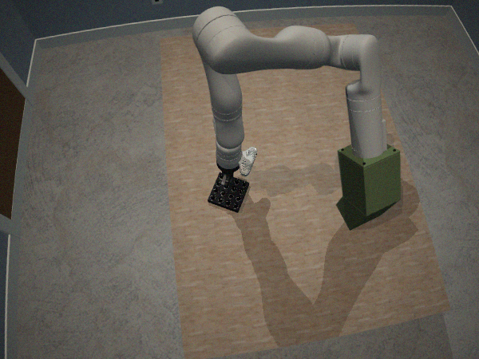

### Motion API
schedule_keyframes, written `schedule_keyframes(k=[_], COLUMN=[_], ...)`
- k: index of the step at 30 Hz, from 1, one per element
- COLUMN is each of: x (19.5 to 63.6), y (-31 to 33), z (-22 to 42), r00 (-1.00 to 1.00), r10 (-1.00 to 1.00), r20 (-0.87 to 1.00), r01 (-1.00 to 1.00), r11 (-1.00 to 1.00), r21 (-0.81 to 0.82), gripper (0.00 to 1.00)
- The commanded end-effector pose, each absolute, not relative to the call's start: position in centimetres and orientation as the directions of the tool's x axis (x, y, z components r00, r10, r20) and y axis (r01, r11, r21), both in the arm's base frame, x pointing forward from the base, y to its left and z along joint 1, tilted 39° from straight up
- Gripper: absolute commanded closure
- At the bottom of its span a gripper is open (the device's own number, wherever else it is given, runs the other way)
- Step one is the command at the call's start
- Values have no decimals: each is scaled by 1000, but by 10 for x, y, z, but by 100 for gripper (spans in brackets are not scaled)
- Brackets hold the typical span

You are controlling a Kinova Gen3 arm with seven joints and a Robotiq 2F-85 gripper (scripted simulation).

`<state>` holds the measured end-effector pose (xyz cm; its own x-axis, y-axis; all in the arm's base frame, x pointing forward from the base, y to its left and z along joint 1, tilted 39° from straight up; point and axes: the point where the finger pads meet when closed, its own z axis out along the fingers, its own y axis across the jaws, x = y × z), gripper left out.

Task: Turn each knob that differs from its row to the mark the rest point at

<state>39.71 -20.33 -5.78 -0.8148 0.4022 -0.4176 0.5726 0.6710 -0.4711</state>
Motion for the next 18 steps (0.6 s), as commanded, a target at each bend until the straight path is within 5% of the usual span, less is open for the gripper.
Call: schedule_keyframes(k=[1, 18], x=[398, 398], y=[-203, -203], z=[-58, -58], r00=[-807, -786], r10=[411, 433], r20=[-425, -440], r01=[584, 611], r11=[666, 652], r21=[-464, -450], gripper=[92, 92])
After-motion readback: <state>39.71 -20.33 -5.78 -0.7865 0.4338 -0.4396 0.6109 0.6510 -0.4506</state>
